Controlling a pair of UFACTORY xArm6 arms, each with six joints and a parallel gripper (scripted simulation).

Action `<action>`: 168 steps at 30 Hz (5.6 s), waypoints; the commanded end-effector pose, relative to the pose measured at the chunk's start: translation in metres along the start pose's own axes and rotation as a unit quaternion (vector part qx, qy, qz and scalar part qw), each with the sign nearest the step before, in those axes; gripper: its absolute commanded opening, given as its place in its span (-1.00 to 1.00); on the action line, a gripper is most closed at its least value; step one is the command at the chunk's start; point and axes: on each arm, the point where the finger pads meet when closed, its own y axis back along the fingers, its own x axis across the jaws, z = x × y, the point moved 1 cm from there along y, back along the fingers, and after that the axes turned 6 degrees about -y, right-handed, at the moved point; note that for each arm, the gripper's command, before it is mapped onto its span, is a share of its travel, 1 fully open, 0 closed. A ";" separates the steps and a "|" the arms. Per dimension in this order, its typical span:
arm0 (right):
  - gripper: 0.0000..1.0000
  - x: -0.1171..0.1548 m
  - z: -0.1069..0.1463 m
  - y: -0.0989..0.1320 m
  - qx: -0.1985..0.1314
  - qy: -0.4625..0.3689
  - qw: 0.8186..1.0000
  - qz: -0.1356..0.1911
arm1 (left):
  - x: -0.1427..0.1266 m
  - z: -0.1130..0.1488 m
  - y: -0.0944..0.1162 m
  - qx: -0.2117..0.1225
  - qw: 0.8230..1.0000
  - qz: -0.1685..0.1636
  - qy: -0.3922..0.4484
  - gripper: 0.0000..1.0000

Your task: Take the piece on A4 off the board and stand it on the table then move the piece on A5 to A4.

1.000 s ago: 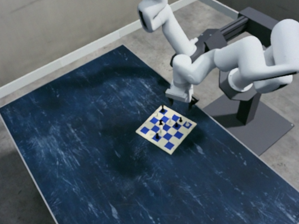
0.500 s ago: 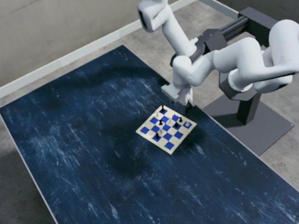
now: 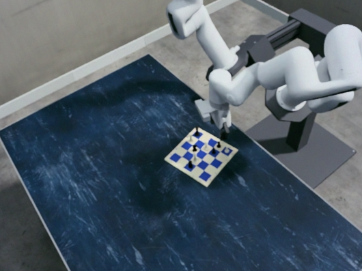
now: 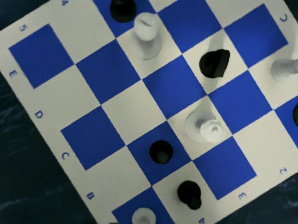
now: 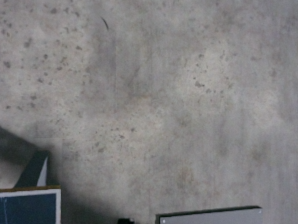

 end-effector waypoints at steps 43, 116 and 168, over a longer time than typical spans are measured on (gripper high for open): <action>1.00 0.000 -0.001 0.001 0.002 0.000 1.000 0.000 | 0.000 -0.001 -0.013 0.001 1.000 0.001 -0.004 -0.29; 1.00 0.000 -0.001 0.001 0.002 0.000 1.000 0.000 | 0.002 -0.001 -0.077 0.001 1.000 0.001 -0.004 -0.29; 1.00 0.000 -0.001 0.001 0.002 0.000 1.000 0.000 | 0.002 -0.001 -0.086 0.001 1.000 0.001 -0.004 -1.00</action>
